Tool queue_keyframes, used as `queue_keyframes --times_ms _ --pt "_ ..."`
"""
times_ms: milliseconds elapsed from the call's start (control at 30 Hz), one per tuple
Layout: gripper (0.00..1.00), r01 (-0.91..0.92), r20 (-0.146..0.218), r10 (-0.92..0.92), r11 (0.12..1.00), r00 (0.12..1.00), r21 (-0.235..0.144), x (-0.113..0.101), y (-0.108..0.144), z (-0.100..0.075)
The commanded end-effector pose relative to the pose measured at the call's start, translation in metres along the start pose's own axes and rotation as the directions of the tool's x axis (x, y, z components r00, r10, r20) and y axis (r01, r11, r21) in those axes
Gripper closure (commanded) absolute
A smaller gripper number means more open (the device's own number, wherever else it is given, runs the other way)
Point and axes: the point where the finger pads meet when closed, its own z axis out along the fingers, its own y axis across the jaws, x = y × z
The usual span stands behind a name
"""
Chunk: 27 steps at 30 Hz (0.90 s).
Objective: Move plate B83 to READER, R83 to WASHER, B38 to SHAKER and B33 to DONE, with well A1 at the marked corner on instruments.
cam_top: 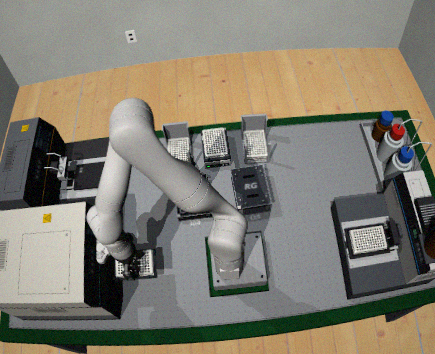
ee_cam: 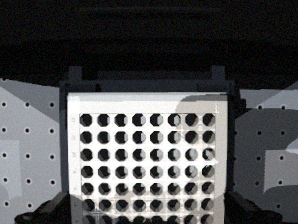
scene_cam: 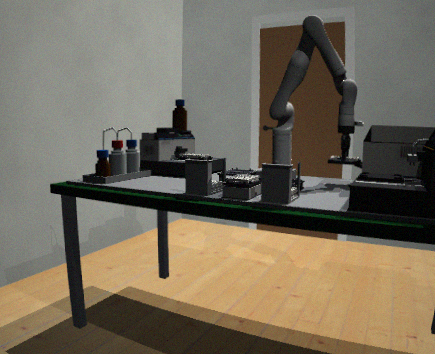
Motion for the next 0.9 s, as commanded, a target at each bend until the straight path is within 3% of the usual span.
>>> queue_keyframes --times_ms 0,867 --pt "0.06 0.0 -0.001 0.0 1.0 1.0 0.0 0.0003 0.0 -0.0015" --pt "0.06 0.0 -0.001 0.0 1.0 1.0 0.0 0.0003 0.0 -0.0095"
